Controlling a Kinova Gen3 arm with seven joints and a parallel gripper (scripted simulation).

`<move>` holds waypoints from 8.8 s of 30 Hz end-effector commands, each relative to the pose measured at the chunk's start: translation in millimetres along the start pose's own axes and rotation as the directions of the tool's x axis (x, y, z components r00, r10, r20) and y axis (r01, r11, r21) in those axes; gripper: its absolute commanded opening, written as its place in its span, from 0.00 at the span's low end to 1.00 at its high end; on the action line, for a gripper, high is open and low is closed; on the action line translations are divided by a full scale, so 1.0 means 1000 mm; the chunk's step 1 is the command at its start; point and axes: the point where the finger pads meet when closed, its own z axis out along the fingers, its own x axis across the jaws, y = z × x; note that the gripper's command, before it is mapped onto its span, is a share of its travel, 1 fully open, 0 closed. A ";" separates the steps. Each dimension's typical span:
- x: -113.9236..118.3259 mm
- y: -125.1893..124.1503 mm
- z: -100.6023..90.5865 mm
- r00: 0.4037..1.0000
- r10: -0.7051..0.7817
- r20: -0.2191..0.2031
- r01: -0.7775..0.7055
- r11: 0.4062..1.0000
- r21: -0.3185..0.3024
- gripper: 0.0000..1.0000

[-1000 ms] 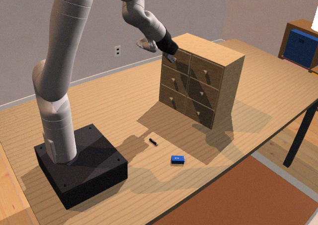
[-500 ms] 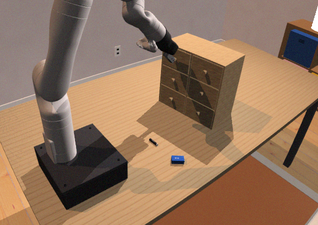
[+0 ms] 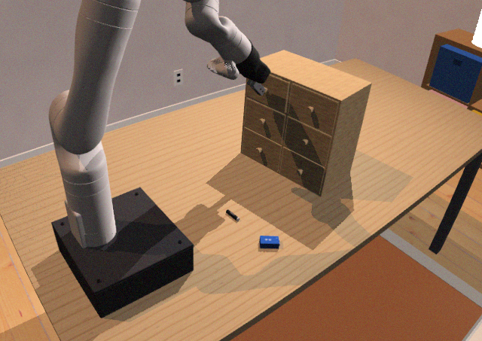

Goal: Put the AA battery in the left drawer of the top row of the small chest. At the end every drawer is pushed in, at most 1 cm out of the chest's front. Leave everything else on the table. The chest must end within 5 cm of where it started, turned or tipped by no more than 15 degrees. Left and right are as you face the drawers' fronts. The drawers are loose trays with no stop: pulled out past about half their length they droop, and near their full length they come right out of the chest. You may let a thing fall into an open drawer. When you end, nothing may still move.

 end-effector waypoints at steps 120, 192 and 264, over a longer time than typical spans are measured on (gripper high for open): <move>-0.002 -0.060 -0.087 1.000 -0.001 0.005 0.001 0.999 0.038 0.00; 0.000 -0.056 -0.098 1.000 0.001 -0.003 -0.001 0.994 0.106 0.00; 0.000 -0.047 -0.149 1.000 0.005 -0.004 -0.003 0.907 0.420 0.00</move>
